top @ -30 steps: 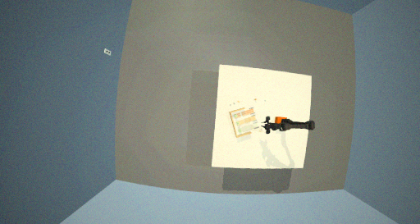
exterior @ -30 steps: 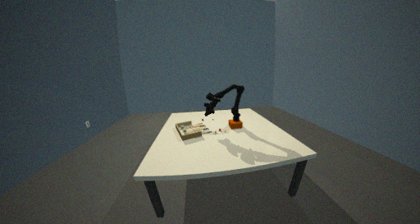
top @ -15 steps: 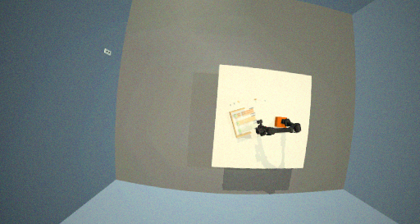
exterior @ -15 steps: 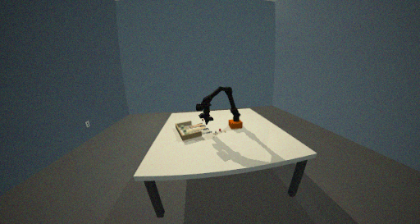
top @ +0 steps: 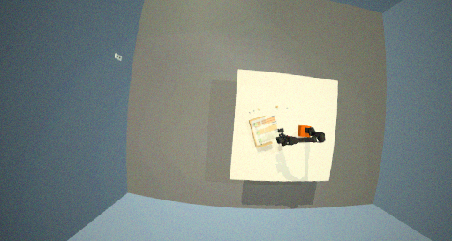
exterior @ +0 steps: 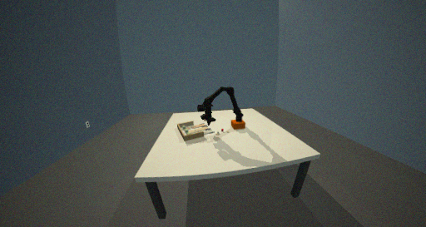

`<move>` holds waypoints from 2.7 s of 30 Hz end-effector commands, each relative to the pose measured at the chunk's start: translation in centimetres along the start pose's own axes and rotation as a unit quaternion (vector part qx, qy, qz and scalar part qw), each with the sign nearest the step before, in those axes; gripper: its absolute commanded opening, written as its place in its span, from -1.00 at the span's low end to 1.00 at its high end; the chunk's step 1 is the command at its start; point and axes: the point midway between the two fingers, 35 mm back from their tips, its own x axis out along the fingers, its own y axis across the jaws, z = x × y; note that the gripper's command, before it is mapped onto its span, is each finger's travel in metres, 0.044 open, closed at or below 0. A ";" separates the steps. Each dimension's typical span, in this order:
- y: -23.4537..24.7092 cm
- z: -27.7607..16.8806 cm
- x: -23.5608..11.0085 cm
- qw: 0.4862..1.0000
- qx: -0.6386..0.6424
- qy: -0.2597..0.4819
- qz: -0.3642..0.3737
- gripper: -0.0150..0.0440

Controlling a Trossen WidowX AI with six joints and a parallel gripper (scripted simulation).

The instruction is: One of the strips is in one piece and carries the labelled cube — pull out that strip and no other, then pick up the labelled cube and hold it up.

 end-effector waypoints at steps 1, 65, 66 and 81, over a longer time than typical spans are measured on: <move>0.0 -0.1 1.1 1.000 -0.003 0.005 0.002 -0.49; 0.3 -0.4 6.5 1.000 -0.003 0.006 0.002 -0.49; 0.3 -0.4 6.5 1.000 -0.003 0.006 0.002 -0.49; 0.3 -0.4 6.7 1.000 -0.003 0.006 0.002 -0.49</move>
